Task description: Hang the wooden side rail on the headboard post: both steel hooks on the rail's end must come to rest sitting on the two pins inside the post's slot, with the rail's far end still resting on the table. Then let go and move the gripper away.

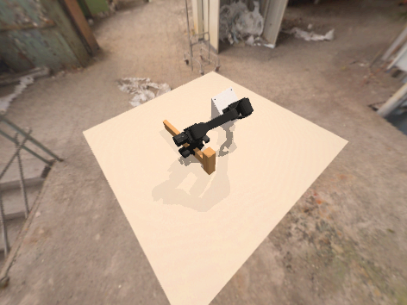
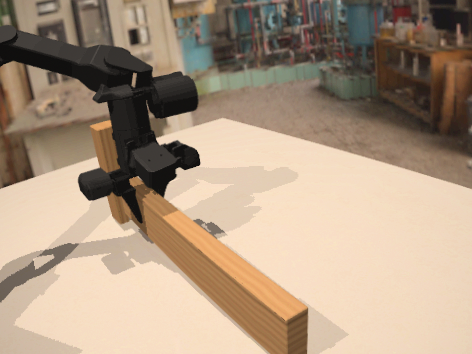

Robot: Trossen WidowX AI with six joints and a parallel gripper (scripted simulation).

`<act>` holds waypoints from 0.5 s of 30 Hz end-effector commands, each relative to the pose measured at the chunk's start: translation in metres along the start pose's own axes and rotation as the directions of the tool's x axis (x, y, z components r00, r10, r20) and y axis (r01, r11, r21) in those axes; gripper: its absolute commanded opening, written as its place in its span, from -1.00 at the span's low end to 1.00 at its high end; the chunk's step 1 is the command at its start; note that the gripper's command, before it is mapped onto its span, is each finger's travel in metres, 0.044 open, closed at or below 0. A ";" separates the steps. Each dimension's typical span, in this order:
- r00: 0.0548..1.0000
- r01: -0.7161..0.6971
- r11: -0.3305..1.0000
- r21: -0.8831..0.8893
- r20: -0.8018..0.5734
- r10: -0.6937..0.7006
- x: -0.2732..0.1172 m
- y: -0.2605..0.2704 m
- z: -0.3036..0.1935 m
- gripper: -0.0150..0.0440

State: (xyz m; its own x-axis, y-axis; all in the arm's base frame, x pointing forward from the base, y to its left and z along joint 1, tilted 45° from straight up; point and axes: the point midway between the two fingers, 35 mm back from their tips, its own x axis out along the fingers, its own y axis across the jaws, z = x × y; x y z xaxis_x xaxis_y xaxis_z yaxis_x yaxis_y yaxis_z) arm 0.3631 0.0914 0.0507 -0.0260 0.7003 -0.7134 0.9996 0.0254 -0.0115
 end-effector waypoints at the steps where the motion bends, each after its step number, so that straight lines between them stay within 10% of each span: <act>1: 1.000 -0.016 1.000 0.001 0.001 0.016 -0.005 0.004 -0.001 -0.49; 15: 1.000 -0.016 1.000 0.001 0.001 0.016 -0.006 0.003 -0.002 -0.49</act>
State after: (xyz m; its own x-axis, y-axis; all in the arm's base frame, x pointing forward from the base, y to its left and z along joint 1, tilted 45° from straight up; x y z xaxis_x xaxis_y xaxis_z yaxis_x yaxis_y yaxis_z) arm 0.3633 0.0924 0.0518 -0.0258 0.7002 -0.7135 0.9996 0.0248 -0.0119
